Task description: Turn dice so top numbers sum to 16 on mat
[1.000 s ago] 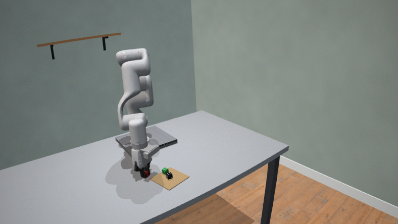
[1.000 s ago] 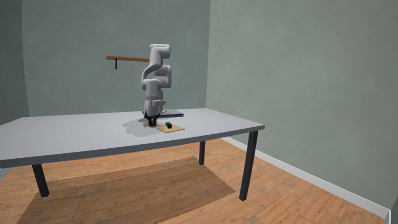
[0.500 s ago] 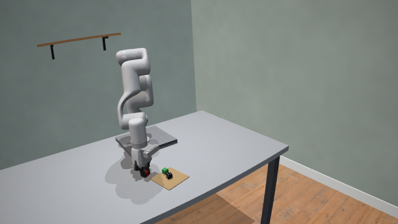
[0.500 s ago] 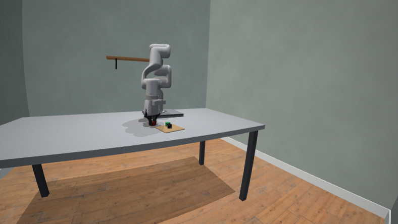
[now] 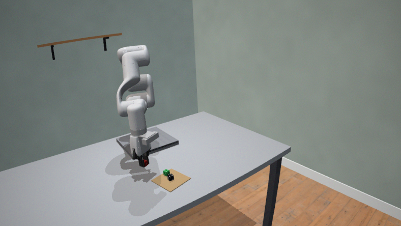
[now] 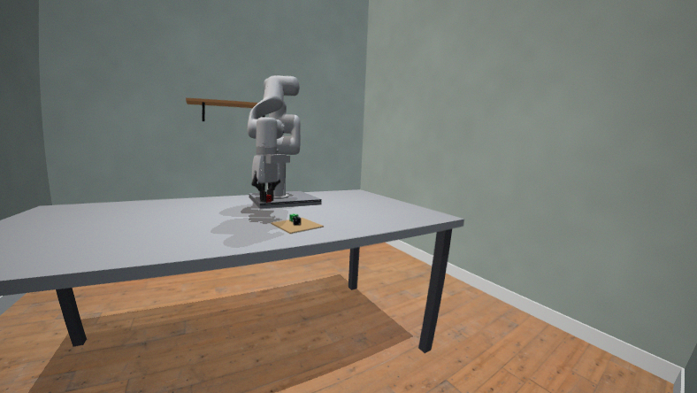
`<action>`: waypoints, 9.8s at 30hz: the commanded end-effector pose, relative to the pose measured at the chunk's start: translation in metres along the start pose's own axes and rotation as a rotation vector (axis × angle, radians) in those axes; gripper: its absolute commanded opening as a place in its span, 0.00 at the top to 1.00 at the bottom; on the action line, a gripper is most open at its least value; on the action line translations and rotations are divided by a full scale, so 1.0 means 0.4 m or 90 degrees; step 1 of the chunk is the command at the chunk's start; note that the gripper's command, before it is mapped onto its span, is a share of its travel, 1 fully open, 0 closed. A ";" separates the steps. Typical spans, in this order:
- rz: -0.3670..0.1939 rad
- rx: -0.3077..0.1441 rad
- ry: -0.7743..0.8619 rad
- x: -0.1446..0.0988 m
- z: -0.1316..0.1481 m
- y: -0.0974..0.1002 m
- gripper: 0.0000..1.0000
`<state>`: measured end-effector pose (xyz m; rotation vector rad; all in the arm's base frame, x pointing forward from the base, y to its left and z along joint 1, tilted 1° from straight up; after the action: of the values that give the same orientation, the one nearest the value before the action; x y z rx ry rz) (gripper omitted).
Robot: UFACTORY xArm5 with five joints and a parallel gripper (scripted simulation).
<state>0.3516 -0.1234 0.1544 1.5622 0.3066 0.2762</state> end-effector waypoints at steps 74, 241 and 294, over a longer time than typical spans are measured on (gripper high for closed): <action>-0.006 -0.001 1.127 0.304 -0.225 0.050 0.79; -0.029 -0.968 1.608 0.235 -0.474 -0.280 0.79; -0.029 -0.968 1.608 0.235 -0.474 -0.302 0.79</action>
<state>0.3678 0.0882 0.0341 -1.0421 1.4535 1.7643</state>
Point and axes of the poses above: the point where the finger pads meet when closed, its own y axis back along the fingers, its own z axis across the jaws, x = y × z, the point moved 9 cm from there along y, back along the fingers, and after that the axes turned 5 degrees about -y, right-handed, at the moved point
